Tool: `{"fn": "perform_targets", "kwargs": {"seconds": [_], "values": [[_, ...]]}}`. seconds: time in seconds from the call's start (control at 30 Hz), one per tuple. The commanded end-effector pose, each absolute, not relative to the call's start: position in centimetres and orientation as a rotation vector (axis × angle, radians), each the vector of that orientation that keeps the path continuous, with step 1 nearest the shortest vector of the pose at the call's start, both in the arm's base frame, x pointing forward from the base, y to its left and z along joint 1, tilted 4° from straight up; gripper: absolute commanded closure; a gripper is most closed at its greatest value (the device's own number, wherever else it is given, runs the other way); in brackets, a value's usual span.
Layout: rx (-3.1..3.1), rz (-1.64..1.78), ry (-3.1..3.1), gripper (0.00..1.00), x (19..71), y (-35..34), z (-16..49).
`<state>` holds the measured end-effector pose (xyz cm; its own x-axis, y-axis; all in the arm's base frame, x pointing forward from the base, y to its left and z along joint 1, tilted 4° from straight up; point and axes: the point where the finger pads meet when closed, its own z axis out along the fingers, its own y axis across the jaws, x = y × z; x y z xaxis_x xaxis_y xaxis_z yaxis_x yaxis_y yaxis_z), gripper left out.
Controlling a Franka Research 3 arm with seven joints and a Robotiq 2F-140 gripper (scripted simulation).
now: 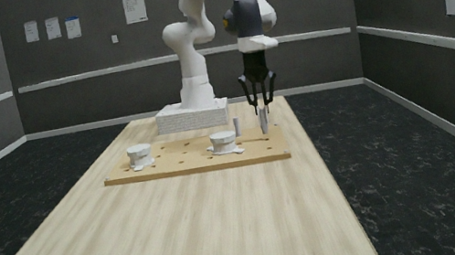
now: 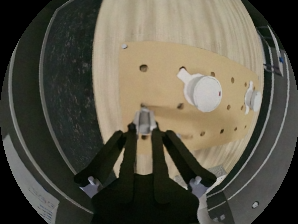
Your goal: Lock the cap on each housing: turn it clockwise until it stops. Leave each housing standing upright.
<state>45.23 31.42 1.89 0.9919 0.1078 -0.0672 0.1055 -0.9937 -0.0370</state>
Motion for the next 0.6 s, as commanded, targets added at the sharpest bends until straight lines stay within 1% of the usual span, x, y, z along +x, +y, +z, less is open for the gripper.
{"fn": "perform_targets", "kwargs": {"seconds": [0.0, 0.57], "values": [[-3.095, 0.093, -0.174, 0.9, 45.6, 31.5, 1.6], [-3.095, 0.093, -0.174, 0.9, 45.5, 31.6, 0.4]]}}
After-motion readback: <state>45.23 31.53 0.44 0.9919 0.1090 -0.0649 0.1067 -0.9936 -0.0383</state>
